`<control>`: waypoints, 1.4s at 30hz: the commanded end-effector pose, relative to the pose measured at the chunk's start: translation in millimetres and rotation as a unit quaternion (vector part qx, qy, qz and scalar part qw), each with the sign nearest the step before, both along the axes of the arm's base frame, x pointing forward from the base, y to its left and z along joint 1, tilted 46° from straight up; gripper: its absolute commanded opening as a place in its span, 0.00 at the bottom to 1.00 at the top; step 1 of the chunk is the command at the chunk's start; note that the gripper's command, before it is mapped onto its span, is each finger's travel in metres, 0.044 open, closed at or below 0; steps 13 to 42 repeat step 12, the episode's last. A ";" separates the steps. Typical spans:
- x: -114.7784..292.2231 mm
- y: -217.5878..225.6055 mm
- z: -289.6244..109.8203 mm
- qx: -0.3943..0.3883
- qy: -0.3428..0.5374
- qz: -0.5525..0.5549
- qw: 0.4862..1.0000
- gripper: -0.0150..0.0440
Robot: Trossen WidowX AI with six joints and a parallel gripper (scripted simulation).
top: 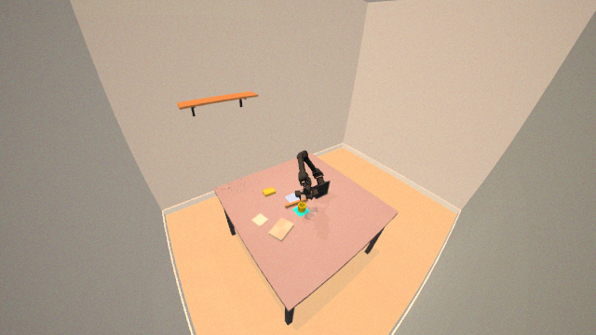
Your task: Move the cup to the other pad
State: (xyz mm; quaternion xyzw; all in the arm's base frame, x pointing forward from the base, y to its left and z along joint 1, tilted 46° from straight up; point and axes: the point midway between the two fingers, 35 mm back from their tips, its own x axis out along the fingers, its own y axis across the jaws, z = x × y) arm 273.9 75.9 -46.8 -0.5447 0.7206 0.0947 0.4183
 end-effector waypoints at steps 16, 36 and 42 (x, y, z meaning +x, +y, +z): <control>1.9 15.8 14.7 0.003 -0.004 0.001 1.000 1.00; 1.9 15.8 14.7 0.003 -0.004 0.001 1.000 1.00; 1.9 15.8 14.7 0.003 -0.004 0.001 1.000 1.00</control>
